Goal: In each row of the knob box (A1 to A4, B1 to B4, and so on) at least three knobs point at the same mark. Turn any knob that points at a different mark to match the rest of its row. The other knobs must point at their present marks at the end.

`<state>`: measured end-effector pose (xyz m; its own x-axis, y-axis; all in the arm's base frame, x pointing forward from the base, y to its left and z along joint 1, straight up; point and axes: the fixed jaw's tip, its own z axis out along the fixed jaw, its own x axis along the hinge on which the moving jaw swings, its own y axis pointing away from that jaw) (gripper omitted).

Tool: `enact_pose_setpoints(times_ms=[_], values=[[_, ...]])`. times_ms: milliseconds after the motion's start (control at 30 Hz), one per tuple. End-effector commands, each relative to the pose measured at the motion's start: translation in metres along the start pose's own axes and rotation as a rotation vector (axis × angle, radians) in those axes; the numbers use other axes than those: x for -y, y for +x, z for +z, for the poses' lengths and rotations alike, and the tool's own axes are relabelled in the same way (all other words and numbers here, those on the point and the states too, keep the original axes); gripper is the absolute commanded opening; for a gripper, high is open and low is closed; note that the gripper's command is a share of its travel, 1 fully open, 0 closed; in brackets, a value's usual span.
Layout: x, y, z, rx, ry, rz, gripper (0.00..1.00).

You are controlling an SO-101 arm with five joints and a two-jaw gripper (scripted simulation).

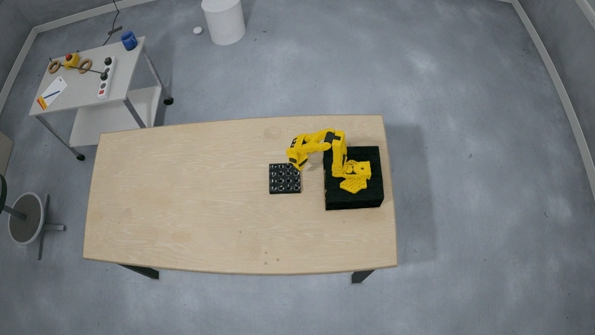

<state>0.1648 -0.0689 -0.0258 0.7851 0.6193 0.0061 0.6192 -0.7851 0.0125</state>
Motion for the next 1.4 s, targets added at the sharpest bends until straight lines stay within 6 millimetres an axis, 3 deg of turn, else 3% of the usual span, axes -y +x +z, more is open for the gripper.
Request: enact_pose_setpoints(times_ms=[0, 333, 933, 1367], values=[[0.001, -0.002, 0.001, 0.007, 0.014, -0.002, 0.1], [-0.005, 0.002, 0.001, 0.007, 0.014, -0.003, 0.1], [-0.052, 0.029, 0.002, 0.007, 0.014, -0.002, 0.1], [-0.056, 0.031, 0.002, 0.007, 0.014, -0.002, 0.1]])
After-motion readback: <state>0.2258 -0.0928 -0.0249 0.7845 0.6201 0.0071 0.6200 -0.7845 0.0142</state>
